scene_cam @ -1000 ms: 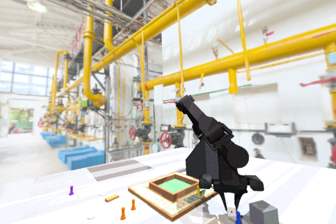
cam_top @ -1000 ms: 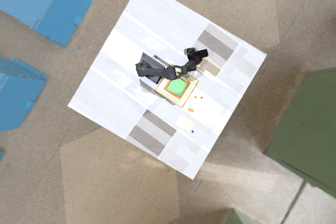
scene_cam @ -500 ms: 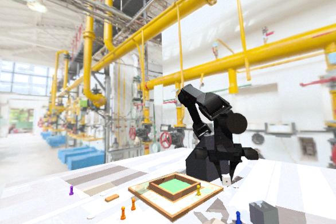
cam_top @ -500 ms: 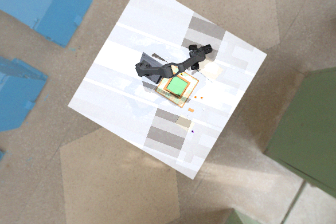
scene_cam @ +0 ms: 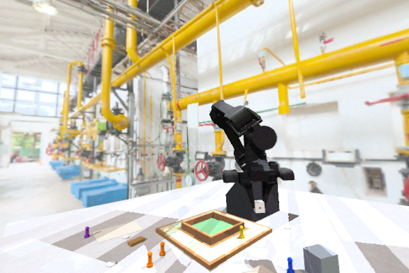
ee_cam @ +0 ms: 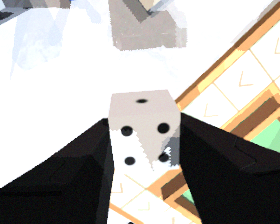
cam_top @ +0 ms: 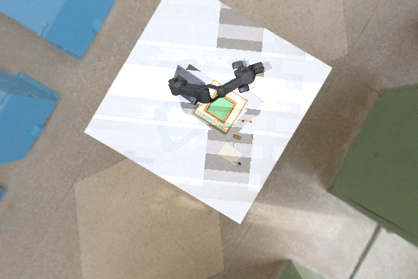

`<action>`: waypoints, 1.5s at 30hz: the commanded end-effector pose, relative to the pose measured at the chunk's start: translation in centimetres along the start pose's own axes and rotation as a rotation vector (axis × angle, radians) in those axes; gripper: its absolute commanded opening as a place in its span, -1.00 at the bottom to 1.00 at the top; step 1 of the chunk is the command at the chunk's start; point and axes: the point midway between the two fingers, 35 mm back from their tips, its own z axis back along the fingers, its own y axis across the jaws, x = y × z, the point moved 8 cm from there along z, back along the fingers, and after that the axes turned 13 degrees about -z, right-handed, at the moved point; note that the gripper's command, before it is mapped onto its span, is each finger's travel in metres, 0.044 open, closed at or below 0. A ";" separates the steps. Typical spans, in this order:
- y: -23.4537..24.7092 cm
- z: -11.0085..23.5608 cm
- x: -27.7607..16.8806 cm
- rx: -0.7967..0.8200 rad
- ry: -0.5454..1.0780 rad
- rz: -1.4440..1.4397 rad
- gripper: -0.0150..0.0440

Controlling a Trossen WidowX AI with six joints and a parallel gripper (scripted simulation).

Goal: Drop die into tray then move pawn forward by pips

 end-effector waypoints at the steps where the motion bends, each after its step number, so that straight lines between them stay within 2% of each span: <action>1: -2.1 0.1 -0.7 0.000 -0.009 0.070 -0.49; 22: -12.2 -2.0 -6.9 -0.009 -0.004 0.531 -0.49; 36: -16.0 -3.6 -11.7 -0.017 0.021 0.779 -0.49; 45: -17.2 -4.8 -12.5 0.194 -0.137 0.782 -0.49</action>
